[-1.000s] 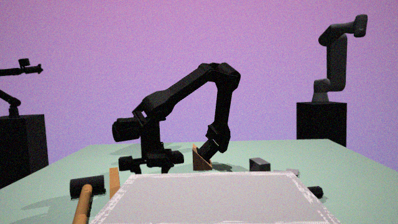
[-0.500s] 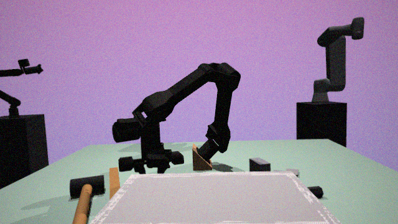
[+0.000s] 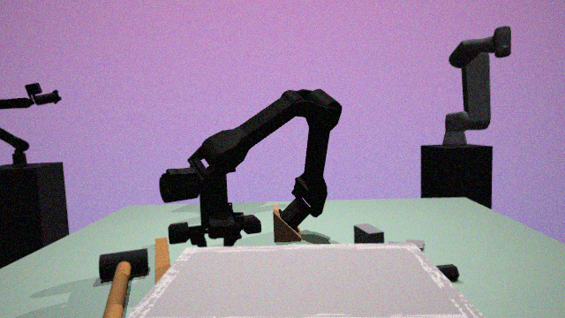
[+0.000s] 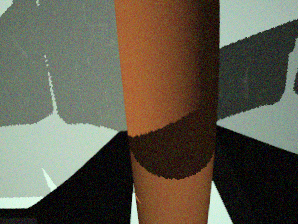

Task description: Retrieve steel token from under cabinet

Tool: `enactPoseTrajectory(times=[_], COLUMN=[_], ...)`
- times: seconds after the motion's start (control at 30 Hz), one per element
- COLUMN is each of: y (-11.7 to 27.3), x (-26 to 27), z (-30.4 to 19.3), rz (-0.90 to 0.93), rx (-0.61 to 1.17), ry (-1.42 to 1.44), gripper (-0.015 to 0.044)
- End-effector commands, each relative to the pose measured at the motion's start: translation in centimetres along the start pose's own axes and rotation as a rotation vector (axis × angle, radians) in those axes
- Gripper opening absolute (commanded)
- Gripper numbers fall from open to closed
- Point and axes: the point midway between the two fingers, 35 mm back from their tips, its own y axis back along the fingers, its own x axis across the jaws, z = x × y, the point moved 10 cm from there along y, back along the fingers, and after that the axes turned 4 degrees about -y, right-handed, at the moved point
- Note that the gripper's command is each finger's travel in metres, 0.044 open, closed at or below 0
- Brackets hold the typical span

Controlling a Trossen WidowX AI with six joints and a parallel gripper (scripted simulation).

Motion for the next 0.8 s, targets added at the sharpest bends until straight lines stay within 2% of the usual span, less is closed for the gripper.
enactPoseTrajectory(times=[0.0,0.77], y=[0.0,0.0], x=[0.0,0.2], z=[0.6,4.7], rz=[0.001,0.004], rx=[0.000,-0.003], ry=[-0.003,-0.004], gripper=[0.0000,0.0000])
